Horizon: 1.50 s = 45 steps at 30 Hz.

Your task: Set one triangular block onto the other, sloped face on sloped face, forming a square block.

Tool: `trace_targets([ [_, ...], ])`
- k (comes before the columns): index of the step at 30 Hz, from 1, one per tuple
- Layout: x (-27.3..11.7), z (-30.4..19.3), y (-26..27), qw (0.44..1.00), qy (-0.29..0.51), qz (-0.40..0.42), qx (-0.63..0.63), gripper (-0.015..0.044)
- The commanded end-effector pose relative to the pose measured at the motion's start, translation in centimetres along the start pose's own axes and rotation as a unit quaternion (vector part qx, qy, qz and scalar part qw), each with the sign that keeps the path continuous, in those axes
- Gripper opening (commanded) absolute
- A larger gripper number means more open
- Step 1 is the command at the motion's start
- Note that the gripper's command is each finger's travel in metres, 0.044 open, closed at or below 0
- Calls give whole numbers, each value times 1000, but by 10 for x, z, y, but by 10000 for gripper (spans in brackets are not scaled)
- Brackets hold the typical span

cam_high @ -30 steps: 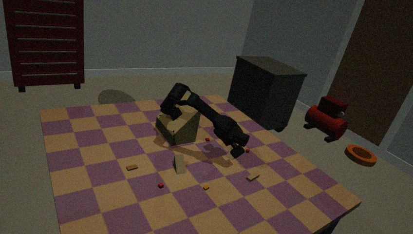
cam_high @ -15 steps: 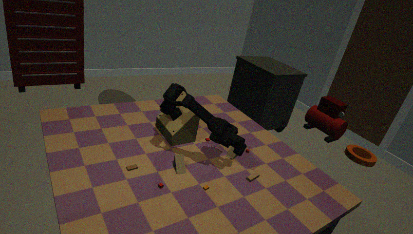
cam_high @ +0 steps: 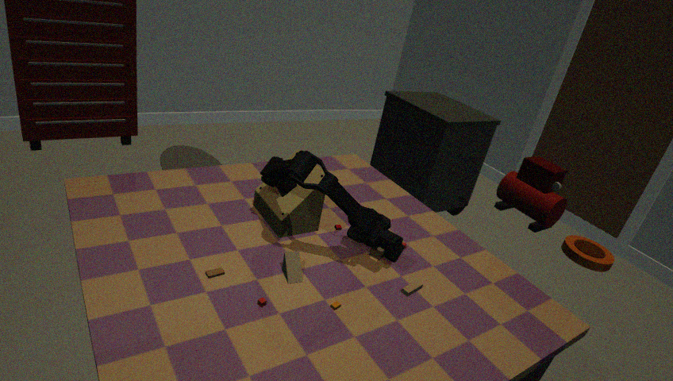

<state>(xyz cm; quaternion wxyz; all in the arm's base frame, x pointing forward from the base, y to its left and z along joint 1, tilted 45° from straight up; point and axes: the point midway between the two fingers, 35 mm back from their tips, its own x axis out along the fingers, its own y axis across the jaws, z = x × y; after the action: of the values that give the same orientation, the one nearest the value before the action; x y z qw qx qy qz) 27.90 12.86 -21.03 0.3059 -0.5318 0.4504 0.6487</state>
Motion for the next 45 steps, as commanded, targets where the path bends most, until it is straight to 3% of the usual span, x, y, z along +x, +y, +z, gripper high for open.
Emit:
trace_targets([
  [1,-2,1,-6,1000,-3,-11,-1,440],
  [6,-2,1,-7,1000,-3,-11,-1,440],
  [15,-3,0,-6,1000,0,-11,0,204],
  [22,-3,0,-6,1000,0,-11,0,157],
  [28,-8,4,-7,1000,0,-11,0,0],
  [45,-67,63,-7,1000,-2,-12,-1,0],
])
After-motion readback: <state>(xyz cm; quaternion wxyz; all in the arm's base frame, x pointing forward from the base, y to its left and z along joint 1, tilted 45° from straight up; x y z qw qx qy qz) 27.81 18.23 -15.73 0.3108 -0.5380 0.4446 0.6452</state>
